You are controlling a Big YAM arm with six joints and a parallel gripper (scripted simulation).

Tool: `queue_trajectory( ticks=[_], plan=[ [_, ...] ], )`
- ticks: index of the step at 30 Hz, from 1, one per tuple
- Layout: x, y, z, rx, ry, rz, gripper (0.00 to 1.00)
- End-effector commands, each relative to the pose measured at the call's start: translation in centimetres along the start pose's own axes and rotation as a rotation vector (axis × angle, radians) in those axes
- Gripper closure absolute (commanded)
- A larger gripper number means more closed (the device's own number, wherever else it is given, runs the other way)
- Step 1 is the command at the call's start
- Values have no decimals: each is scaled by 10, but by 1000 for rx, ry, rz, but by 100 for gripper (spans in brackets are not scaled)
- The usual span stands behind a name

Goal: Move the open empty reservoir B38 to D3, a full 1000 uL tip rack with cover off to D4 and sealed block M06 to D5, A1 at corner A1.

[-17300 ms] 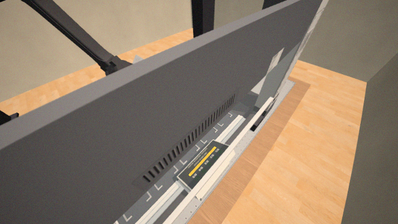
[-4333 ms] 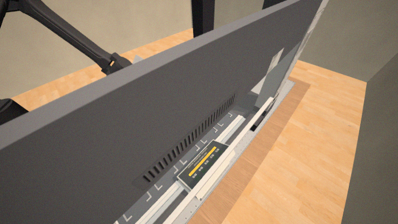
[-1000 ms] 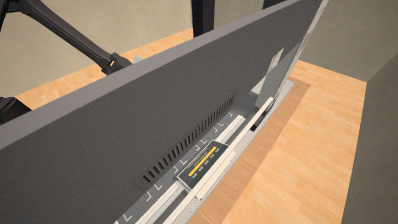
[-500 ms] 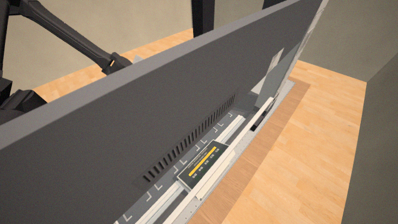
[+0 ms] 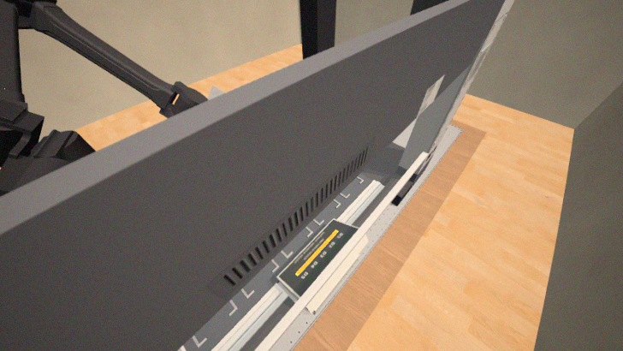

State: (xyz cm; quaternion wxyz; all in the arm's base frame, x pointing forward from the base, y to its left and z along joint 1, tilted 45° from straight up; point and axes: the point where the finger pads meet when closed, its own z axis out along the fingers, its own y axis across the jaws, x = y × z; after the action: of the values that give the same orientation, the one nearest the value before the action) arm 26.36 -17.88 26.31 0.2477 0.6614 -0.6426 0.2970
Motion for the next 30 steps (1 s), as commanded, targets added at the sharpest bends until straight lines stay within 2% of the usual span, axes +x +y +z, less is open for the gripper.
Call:
queue_trajectory(
  ticks=[1, 30],
  plan=[
    [-6, 2, -9, 22, 3, -63, 100],
    [-68, 4, -4, 4, -2, -60, 100]
  ],
)
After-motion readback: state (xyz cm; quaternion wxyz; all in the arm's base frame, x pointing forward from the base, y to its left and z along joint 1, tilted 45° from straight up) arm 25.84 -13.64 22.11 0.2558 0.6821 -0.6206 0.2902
